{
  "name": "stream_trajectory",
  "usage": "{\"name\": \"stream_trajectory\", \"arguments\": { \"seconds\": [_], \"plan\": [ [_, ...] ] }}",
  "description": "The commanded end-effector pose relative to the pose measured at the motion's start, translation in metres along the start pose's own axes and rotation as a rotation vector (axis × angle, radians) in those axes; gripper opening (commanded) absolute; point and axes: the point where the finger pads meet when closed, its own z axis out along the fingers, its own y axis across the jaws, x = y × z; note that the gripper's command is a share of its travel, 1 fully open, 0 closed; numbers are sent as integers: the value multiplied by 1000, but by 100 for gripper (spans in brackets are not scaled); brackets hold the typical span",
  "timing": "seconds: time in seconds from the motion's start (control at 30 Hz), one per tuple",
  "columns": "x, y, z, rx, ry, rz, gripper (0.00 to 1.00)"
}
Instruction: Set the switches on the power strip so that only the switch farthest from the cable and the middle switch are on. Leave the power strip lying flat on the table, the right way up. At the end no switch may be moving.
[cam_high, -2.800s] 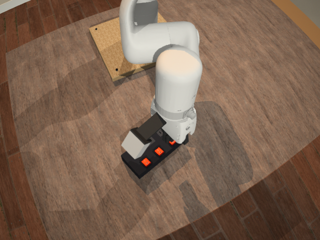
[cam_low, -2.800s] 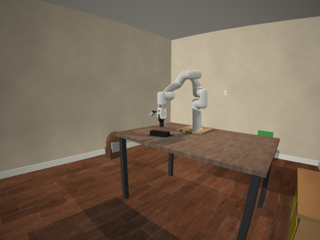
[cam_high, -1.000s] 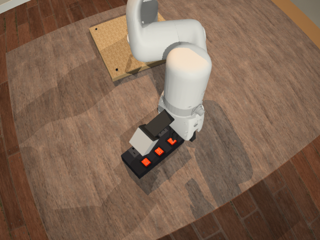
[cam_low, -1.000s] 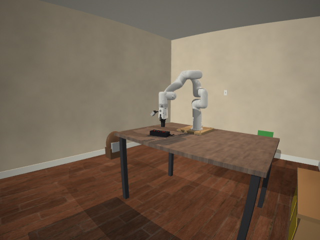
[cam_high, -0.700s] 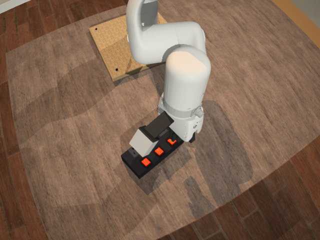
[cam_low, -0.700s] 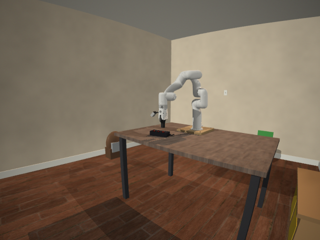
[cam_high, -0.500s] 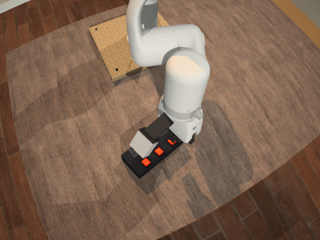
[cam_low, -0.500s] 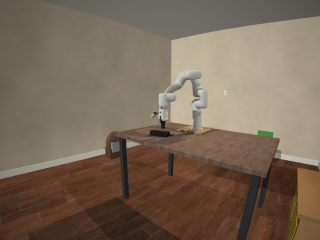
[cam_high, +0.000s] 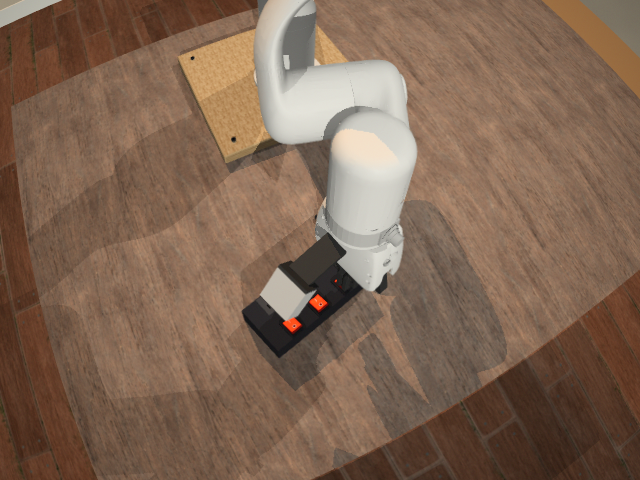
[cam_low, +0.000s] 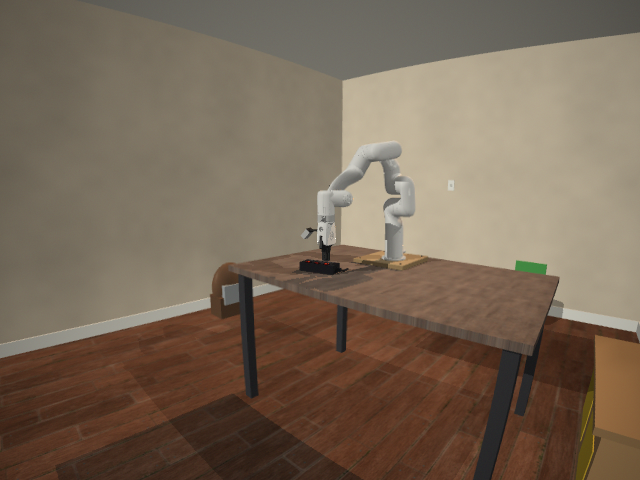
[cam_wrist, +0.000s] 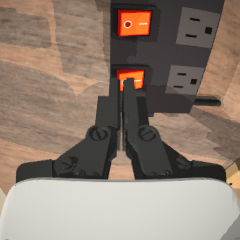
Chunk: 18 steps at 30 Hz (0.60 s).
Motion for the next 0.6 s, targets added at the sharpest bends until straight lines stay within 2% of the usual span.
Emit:
{"name": "stream_trajectory", "arguments": {
  "seconds": [0.0,0.57],
  "plan": [
    [1,-1,2,3,2,0,0],
    [1,-1,7,3,2,0,0]
  ]
}}
